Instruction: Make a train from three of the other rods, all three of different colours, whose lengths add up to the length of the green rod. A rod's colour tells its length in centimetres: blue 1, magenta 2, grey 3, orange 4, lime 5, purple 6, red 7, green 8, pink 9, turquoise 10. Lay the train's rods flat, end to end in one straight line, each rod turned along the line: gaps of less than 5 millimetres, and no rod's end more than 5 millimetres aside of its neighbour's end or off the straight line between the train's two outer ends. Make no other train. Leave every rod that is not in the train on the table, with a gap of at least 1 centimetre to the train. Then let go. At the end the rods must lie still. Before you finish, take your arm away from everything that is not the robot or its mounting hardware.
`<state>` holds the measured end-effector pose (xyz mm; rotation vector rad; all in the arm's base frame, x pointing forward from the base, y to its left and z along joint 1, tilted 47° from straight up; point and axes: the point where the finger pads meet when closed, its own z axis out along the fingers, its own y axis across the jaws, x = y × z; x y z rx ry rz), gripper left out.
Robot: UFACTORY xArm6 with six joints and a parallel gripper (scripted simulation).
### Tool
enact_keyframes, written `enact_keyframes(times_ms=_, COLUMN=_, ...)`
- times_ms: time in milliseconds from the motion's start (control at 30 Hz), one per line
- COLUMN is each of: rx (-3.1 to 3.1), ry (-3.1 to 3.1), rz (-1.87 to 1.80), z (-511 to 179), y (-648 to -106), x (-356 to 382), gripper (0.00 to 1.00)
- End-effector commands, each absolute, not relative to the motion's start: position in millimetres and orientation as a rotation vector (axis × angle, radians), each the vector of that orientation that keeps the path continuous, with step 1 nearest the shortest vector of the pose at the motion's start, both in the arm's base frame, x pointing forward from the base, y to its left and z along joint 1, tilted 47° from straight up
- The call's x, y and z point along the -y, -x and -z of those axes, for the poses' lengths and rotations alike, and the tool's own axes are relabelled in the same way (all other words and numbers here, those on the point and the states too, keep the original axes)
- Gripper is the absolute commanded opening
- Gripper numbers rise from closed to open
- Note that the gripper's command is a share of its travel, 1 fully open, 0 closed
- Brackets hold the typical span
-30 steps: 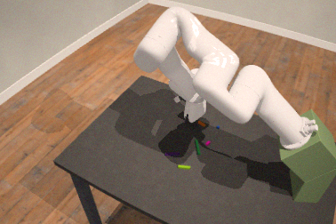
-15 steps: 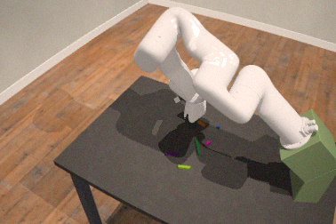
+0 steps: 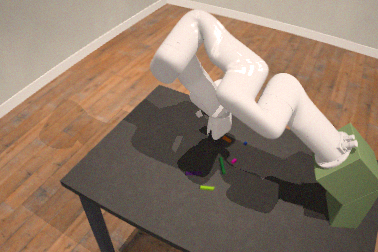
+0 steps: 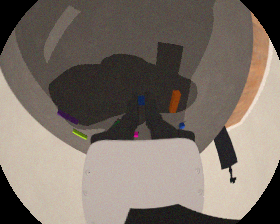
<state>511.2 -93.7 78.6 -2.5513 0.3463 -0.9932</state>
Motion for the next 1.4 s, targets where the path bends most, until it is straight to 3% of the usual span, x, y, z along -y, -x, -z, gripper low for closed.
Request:
enact_keyframes(times_ms=0, rx=-0.347, ry=2.551, rz=0.996, z=-78.4, y=-512.5, x=93.9, gripper=0.04)
enact_keyframes(times_ms=1167, rx=-0.347, ry=2.551, rz=0.996, z=-78.4, y=-512.5, x=93.9, gripper=0.04)
enact_keyframes(times_ms=1367, rx=-0.347, ry=2.551, rz=0.996, z=-78.4, y=-512.5, x=93.9, gripper=0.12)
